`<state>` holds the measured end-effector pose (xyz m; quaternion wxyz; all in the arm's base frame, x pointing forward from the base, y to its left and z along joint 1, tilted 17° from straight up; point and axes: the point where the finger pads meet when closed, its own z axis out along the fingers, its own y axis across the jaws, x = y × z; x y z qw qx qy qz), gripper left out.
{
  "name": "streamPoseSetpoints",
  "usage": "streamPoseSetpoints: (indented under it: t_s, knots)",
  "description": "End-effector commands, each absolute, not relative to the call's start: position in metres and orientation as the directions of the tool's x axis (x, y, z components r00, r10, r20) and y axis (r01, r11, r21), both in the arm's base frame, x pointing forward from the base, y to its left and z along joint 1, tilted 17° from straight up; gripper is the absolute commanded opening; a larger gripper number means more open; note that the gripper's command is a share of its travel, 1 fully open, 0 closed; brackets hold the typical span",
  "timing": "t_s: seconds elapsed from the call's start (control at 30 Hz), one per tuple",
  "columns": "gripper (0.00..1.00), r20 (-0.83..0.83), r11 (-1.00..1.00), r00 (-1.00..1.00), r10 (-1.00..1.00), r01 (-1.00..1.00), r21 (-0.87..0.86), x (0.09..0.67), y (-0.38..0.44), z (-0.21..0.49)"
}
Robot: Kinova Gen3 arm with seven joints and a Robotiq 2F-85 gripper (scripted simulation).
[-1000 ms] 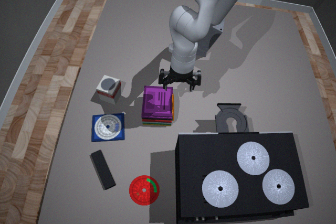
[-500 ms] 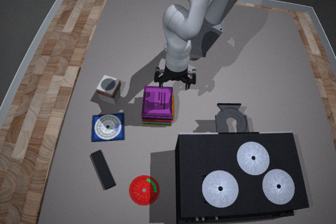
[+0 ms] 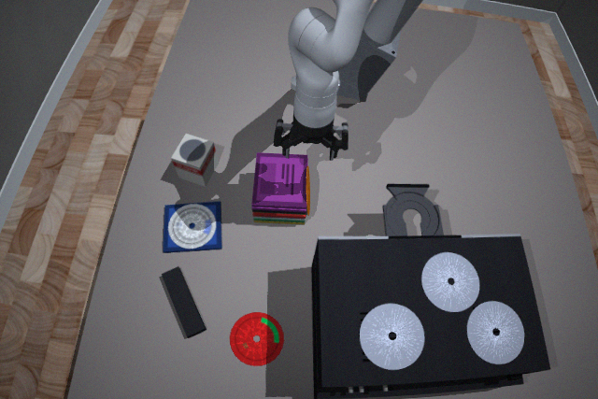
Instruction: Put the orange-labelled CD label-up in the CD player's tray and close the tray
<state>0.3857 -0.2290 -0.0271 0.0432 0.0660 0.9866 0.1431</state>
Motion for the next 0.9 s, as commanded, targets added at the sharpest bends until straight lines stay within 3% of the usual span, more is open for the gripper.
streamPoseSetpoints:
  t_s: [0.0, 0.73, 0.77, 0.87]
  knots:
    - [1.0, -0.068, 0.951, -0.987, 0.143, 0.118, 0.287, 0.386, -0.2297, -0.0264]
    - [1.0, -0.068, 0.951, -0.987, 0.143, 0.118, 0.287, 0.386, -0.2297, -0.0264]
    - [0.16, -0.068, 0.951, -0.987, 0.143, 0.118, 0.287, 0.386, -0.2297, -0.0265]
    - [0.16, -0.068, 0.95, -0.987, 0.143, 0.118, 0.288, 0.3861, -0.2296, -0.0271]
